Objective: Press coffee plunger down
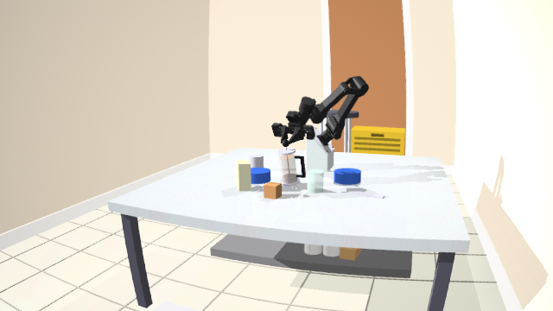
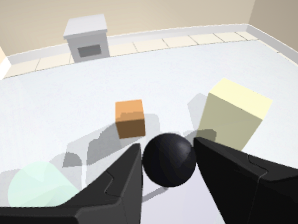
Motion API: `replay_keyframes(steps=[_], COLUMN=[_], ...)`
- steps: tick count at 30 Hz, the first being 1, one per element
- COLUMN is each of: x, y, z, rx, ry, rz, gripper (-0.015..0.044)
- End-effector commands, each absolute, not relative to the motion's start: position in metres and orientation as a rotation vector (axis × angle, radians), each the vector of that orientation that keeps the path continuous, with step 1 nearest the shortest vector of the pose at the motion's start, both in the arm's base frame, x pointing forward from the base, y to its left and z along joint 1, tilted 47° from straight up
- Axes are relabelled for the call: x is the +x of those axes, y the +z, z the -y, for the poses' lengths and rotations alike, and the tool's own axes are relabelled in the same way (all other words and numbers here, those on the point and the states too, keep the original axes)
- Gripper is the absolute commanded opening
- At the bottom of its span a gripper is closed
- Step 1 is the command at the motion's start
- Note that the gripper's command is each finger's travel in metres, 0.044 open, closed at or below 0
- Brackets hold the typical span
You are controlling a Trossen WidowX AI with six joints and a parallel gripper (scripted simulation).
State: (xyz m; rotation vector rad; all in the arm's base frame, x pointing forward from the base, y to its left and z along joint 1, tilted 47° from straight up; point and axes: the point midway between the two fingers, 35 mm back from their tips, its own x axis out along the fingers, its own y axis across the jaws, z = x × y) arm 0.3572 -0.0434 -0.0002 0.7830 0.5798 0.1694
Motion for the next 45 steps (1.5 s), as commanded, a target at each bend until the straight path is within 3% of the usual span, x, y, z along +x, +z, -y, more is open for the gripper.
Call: replay_keyframes(steps=[1, 9, 21, 35, 45], x=[0.357, 0.357, 0.357, 0.329, 0.327], y=[0.000, 0.000, 0.000, 0.059, 0.059], z=[0.043, 0.043, 0.043, 0.094, 0.095], rx=[0.783, 0.783, 0.783, 0.790, 0.791], ry=[0.169, 0.169, 0.169, 0.179, 0.180], rz=[-0.580, -0.580, -0.580, -0.597, -0.596], gripper=[0.0120, 0.0120, 0.0435, 0.0440, 0.0440])
